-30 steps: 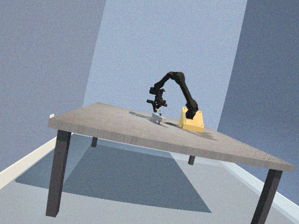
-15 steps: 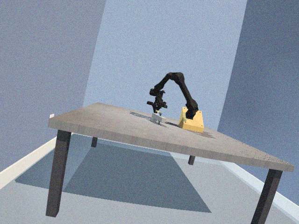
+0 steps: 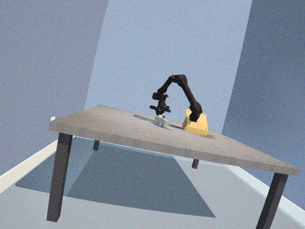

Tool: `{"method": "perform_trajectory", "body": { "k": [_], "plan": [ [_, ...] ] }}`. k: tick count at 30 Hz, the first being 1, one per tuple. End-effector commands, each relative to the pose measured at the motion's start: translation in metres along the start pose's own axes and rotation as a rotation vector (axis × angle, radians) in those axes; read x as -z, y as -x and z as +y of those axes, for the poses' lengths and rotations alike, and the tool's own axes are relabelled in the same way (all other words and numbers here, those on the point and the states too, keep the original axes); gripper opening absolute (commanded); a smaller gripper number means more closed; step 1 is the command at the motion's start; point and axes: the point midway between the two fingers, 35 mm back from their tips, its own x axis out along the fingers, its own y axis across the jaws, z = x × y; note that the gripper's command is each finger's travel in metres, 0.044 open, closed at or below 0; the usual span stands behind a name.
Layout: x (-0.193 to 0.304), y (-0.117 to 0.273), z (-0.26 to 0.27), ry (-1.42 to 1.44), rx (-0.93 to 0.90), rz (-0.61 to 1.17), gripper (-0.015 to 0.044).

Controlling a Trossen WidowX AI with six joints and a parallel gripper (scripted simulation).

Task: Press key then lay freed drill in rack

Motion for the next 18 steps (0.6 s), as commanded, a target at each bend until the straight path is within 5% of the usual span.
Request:
{"method": "perform_trajectory", "body": {
  "k": [1, 18],
  "plan": [
    [-0.001, -0.005, 0.001, -0.006, 0.002, -0.006, 0.0000],
    [0.000, -0.022, -0.001, -0.006, 0.002, -0.007, 0.0000]
  ]
}}
